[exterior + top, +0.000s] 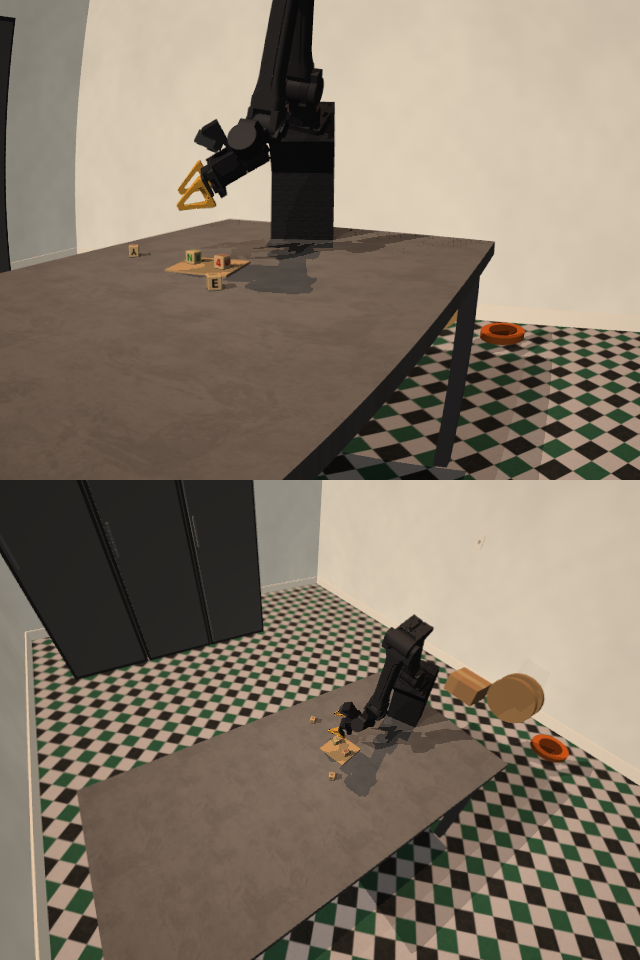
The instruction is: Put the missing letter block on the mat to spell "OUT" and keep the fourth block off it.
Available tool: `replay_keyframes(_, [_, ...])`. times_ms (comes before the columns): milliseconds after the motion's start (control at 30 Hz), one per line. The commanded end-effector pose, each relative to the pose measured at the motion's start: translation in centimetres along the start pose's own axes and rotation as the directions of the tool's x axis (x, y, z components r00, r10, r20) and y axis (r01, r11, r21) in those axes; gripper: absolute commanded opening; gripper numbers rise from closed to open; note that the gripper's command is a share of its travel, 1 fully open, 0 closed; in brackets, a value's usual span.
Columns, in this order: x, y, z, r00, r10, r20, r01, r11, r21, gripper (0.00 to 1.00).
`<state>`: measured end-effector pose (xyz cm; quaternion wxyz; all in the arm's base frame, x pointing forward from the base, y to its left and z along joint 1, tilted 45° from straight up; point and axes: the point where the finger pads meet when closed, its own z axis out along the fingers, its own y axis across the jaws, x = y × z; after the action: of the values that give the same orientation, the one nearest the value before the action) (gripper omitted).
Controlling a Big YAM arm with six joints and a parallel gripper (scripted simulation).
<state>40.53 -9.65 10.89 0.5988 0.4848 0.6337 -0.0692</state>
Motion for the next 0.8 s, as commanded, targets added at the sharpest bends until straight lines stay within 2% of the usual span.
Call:
replay_keyframes(0, [-0.7,5.2,-1.0,0.997,0.069,-0.044,-0.072,0.995,-0.073,1.00])
replay_keyframes(67, [-0.8,10.1,-2.3,0.986,0.085,-0.143,-0.104,0.985,-0.135,1.00])
replay_keyframes(100, [-0.8,10.1,-2.3,0.986,0.085,-0.143,-0.104,0.985,-0.135,1.00])
replay_keyframes(167, [-1.2,14.7,-4.4,0.965,0.093,-0.245,-0.141,0.972,-0.187,1.00])
replay_keyframes(200, [-1.2,14.7,-4.4,0.965,0.093,-0.245,-0.141,0.972,-0.187,1.00])
replay_keyframes(233, [-1.6,16.5,-5.6,0.952,0.094,-0.290,-0.158,0.966,-0.206,1.00])
replay_keyframes(300, [-1.6,16.5,-5.6,0.952,0.094,-0.290,-0.158,0.966,-0.206,1.00])
replay_keyframes(400, [-2.5,19.9,-8.3,0.921,0.092,-0.379,-0.193,0.952,-0.238,1.00])
replay_keyframes(467, [-2.7,20.5,-8.9,0.914,0.091,-0.396,-0.199,0.949,-0.243,1.00])
replay_keyframes(500, [-2.0,20.3,-8.6,0.913,0.081,-0.401,-0.187,0.954,-0.234,1.00])
replay_keyframes(533, [-1.2,20.0,-8.2,0.912,0.069,-0.404,-0.172,0.959,-0.224,1.00])
replay_keyframes(567, [-0.2,18.5,-8.1,0.910,0.053,-0.411,-0.150,0.967,-0.208,1.00])
replay_keyframes(633, [-0.6,18.2,-7.7,0.913,0.063,-0.403,-0.154,0.968,-0.200,1.00])
replay_keyframes(767, [-2.9,20.2,-8.2,0.917,0.101,-0.386,-0.203,0.951,-0.233,1.00])
